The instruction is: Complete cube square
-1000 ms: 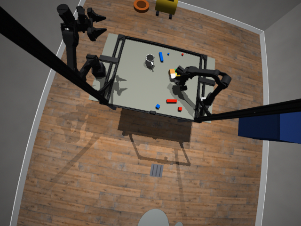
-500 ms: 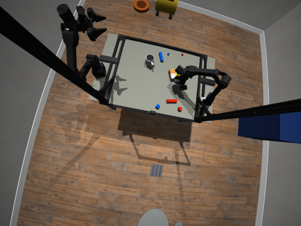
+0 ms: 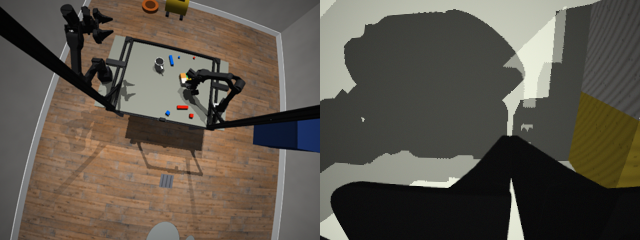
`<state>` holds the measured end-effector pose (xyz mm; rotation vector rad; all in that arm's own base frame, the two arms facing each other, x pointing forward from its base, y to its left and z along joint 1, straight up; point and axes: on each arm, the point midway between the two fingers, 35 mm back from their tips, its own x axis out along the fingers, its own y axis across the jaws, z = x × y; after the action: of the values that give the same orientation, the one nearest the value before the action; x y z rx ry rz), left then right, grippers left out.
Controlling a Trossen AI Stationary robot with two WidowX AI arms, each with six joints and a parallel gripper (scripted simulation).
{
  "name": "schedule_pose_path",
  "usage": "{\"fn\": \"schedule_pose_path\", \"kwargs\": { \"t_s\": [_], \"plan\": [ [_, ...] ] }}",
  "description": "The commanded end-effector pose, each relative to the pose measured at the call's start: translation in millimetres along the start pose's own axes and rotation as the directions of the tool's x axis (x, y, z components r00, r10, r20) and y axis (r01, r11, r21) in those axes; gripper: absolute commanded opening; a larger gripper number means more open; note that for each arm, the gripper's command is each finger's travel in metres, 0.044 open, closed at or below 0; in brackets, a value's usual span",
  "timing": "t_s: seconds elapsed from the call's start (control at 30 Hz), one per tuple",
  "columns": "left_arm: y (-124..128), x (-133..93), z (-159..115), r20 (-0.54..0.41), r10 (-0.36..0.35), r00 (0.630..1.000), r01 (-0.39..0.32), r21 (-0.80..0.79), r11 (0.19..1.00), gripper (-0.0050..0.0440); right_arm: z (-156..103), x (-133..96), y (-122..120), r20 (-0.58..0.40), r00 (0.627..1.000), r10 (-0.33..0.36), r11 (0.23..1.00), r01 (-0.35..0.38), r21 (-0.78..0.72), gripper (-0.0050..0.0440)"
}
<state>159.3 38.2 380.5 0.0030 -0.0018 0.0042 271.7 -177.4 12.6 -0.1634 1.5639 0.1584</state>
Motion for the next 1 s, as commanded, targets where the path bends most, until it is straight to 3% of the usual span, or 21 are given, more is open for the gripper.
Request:
{"fn": "schedule_pose_path", "kwargs": {
  "t_s": [0.0,0.97],
  "plan": [
    [-0.6,-0.1,-0.3,0.000,-0.004,1.000,0.004,-0.004,1.000,0.0400,0.1,0.5,-1.7,-0.001,1.000,0.003,1.000,-0.003,-0.005,0.0000],
    [-0.6,-0.1,-0.3,0.000,-0.004,1.000,0.004,-0.004,1.000,0.0400,0.1,0.5,-10.8,-0.001,1.000,0.003,1.000,-0.003,-0.005,0.0000]
  ]
}}
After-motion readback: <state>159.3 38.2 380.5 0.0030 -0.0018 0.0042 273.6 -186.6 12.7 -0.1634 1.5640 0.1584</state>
